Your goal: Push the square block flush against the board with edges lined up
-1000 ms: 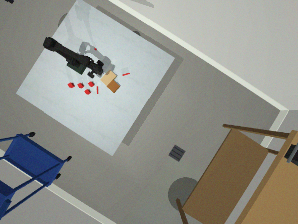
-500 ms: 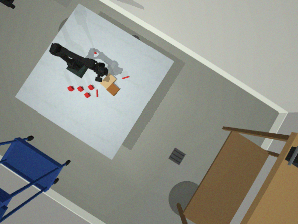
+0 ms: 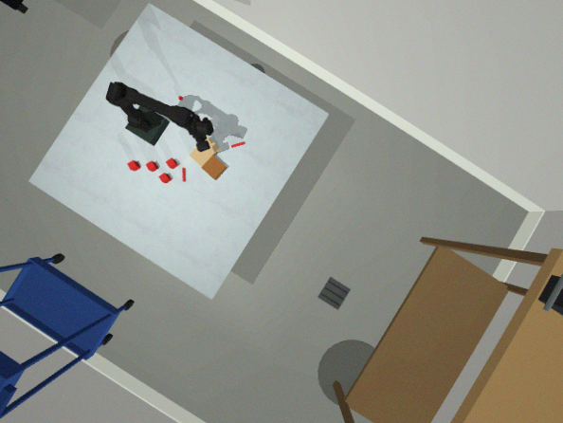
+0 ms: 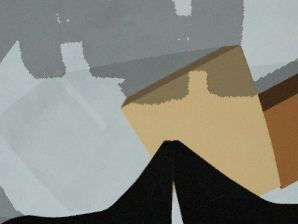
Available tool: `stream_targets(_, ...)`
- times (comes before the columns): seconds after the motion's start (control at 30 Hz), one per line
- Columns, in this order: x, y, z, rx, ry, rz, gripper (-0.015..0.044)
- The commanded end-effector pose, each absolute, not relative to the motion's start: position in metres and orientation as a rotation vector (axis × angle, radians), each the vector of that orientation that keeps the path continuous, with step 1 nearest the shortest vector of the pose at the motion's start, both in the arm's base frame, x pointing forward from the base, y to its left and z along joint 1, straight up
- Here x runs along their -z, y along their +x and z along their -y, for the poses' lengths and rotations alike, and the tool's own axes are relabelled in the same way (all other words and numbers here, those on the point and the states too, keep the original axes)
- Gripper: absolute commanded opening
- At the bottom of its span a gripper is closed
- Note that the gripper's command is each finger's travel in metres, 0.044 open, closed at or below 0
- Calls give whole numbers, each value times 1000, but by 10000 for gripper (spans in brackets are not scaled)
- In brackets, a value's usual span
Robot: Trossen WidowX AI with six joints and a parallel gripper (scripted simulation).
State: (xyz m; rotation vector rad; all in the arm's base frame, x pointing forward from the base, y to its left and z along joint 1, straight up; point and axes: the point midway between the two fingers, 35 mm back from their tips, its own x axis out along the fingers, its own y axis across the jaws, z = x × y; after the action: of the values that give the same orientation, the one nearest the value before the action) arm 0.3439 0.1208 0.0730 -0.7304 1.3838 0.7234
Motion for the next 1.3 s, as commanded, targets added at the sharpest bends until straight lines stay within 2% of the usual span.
stream_targets(0.0, -68, 351, -129, -819, -831, -1362, 0)
stream_targets(0.57, -64, 382, -169, -1231, -1260, -1138, 0)
stream_targets(0.73, -61, 382, -170, -1235, -1264, -1135, 0)
stream_targets(0.9, -9, 384, -170, -1235, -1264, -1136, 0)
stream_targets(1.27, -9, 385, -165, -1234, -1264, -1136, 0)
